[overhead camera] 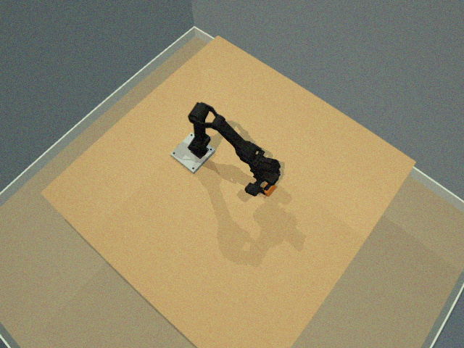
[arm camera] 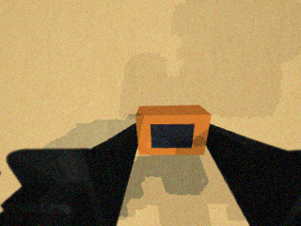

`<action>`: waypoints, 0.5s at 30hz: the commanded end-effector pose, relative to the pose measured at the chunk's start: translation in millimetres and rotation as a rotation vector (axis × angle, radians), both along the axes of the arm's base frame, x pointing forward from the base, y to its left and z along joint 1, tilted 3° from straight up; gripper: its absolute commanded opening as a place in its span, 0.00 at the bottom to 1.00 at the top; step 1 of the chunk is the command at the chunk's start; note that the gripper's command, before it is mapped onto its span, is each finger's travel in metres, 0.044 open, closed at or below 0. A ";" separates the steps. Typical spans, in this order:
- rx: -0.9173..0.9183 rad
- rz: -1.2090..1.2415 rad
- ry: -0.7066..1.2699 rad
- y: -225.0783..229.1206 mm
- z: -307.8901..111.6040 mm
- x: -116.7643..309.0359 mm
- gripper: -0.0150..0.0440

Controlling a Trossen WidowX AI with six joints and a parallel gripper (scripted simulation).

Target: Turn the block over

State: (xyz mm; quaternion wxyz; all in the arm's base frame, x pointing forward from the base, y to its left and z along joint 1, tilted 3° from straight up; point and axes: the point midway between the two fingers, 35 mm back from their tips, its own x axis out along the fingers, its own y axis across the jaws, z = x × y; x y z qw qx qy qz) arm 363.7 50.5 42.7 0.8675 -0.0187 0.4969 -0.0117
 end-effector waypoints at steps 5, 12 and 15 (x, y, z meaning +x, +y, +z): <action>-0.006 0.003 -0.077 -1.5 0.5 -4.3 0.25; -0.006 0.012 -0.169 0.4 -13.9 6.1 0.25; -0.006 0.016 -0.212 1.1 -19.7 9.5 0.25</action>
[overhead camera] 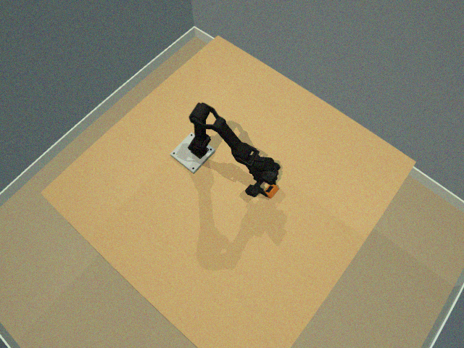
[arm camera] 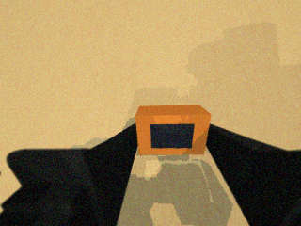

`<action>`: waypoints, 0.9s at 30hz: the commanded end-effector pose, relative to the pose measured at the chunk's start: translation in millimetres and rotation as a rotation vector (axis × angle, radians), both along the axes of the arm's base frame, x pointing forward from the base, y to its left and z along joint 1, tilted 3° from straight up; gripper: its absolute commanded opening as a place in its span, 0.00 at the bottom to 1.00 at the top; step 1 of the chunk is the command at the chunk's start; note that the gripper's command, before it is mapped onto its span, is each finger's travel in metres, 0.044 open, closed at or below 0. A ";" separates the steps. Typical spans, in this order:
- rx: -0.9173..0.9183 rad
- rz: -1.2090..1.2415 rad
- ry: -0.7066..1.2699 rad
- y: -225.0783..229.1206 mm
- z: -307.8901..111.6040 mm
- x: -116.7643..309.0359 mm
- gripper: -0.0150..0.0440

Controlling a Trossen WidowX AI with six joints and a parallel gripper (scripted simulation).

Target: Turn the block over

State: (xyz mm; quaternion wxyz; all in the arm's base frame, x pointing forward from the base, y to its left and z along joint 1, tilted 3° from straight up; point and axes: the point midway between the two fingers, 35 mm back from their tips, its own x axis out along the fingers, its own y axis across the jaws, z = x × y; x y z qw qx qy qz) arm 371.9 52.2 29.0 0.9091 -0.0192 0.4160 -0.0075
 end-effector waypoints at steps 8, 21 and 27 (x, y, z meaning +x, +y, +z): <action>-0.010 0.011 -0.145 0.2 -17.4 5.6 0.25; -0.010 0.018 -0.331 -1.4 -23.3 -0.3 0.25; -0.010 0.018 -0.416 -3.2 -20.4 -7.8 0.25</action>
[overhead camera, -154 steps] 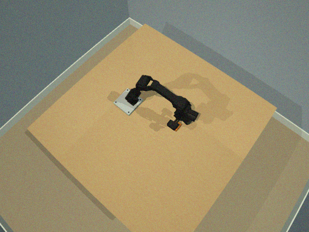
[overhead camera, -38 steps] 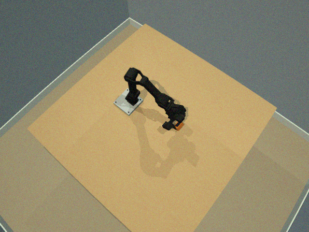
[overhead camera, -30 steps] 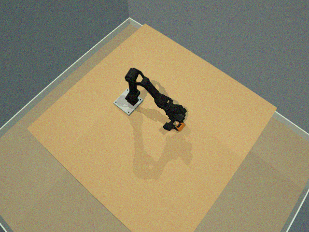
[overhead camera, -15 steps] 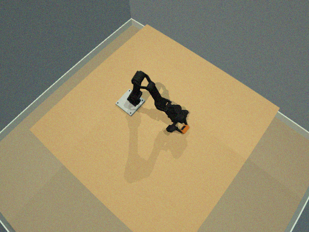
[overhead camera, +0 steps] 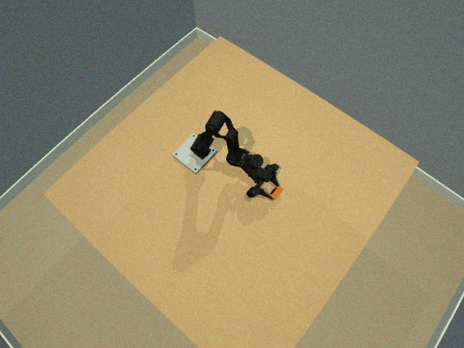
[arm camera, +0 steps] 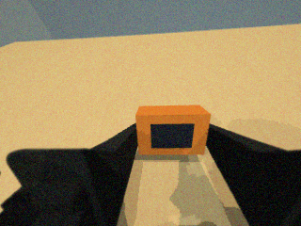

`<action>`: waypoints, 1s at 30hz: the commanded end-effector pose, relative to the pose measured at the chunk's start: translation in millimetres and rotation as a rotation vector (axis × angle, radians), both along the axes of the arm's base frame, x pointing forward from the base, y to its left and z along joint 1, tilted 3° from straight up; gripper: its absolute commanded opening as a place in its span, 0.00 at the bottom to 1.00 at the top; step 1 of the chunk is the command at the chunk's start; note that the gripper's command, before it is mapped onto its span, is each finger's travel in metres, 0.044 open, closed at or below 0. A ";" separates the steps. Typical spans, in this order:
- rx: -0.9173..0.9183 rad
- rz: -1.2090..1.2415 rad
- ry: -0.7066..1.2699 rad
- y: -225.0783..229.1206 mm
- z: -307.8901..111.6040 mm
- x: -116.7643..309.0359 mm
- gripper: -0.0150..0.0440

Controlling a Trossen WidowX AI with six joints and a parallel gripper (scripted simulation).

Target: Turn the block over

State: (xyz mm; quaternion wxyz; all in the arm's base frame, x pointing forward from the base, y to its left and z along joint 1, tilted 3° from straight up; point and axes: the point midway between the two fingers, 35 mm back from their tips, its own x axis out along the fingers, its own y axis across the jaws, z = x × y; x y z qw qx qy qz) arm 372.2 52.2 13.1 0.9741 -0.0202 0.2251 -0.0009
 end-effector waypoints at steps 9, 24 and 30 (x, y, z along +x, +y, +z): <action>-0.011 -0.005 -0.098 -4.9 2.1 -15.6 0.25; -0.011 -0.005 -0.108 -4.8 3.1 -15.8 0.30; -0.011 -0.005 -0.108 -4.8 3.1 -15.8 0.57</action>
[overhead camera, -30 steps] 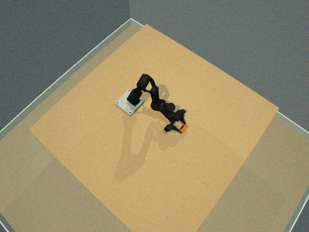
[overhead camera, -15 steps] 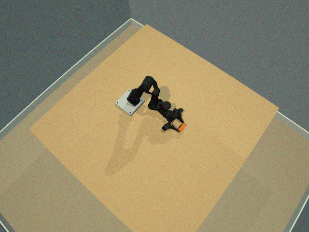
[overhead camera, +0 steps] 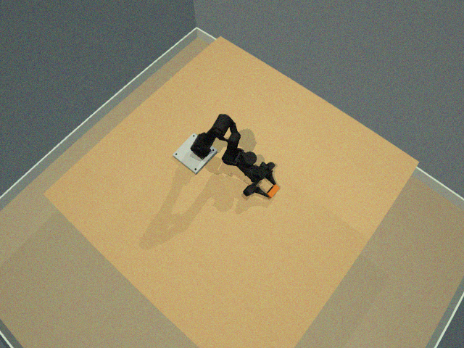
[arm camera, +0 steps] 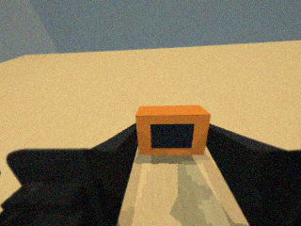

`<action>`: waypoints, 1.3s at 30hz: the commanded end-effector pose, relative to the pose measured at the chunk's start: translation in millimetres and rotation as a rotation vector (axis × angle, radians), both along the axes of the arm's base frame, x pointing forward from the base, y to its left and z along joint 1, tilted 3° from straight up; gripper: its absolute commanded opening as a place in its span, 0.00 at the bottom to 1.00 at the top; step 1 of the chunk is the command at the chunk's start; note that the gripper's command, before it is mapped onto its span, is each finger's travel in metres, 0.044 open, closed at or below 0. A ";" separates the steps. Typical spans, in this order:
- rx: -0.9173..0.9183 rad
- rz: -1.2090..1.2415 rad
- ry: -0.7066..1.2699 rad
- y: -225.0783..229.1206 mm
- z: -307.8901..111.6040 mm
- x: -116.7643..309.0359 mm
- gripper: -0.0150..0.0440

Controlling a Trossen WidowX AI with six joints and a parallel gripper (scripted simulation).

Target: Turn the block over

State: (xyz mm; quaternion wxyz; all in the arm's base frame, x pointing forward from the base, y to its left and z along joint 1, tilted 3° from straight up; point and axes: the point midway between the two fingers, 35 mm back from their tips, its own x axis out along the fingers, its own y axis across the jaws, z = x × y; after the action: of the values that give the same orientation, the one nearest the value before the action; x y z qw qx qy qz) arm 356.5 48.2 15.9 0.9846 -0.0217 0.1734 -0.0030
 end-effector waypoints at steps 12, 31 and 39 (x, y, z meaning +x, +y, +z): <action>-0.007 -0.004 -0.002 -0.9 0.3 -0.1 1.00; -0.007 -0.004 -0.002 -0.9 0.3 -0.1 1.00; -0.007 -0.004 -0.002 -0.9 0.3 -0.1 1.00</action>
State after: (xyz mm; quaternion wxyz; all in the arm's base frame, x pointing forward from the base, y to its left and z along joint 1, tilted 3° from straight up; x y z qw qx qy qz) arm 356.6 48.2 16.4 0.9848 -0.0215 0.1721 -0.0031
